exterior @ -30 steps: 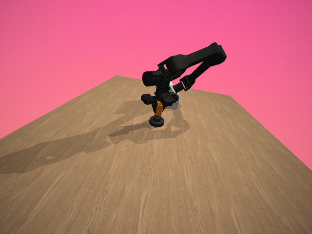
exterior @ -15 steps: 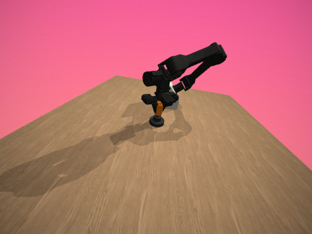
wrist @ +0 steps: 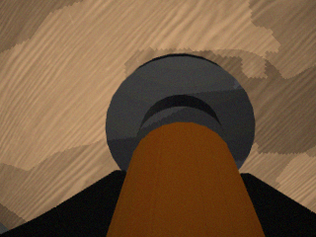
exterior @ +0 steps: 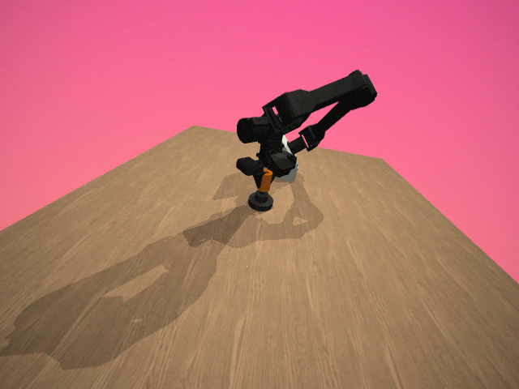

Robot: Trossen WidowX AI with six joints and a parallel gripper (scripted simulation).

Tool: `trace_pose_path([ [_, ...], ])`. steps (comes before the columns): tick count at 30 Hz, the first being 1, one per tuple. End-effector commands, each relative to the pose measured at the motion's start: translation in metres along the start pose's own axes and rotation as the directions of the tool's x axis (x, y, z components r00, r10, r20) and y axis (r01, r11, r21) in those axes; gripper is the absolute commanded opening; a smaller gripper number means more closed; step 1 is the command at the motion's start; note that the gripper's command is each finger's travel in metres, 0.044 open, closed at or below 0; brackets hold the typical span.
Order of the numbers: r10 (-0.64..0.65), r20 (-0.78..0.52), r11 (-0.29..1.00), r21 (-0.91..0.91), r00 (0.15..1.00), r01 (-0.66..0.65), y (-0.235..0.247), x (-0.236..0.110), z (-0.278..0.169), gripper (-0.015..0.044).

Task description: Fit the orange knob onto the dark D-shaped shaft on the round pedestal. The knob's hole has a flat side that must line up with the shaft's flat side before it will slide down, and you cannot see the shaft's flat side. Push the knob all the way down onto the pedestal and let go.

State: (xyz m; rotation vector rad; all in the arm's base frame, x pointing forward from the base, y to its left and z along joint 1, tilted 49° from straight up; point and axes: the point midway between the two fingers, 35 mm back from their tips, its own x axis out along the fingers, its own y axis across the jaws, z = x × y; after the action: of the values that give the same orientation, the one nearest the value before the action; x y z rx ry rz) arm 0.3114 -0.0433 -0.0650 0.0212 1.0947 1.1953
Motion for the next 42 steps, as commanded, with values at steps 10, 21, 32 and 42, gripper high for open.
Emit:
trace_pose_path([
  [10, -0.006, 0.002, 0.999, -0.053, 1.0, 0.006, -0.0019, -0.0004, -0.0025, 0.0],
  [21, -0.006, 0.002, 0.999, -0.053, 1.0, 0.006, -0.0004, -0.0025, -0.0009, 0.0],
  [32, -0.006, 0.002, 0.999, -0.053, 1.0, 0.006, -0.0017, 0.0012, 0.0001, 0.0],
  [42, -0.005, 0.002, 0.999, -0.053, 1.0, 0.006, -0.0003, 0.0028, -0.0008, 0.0],
])
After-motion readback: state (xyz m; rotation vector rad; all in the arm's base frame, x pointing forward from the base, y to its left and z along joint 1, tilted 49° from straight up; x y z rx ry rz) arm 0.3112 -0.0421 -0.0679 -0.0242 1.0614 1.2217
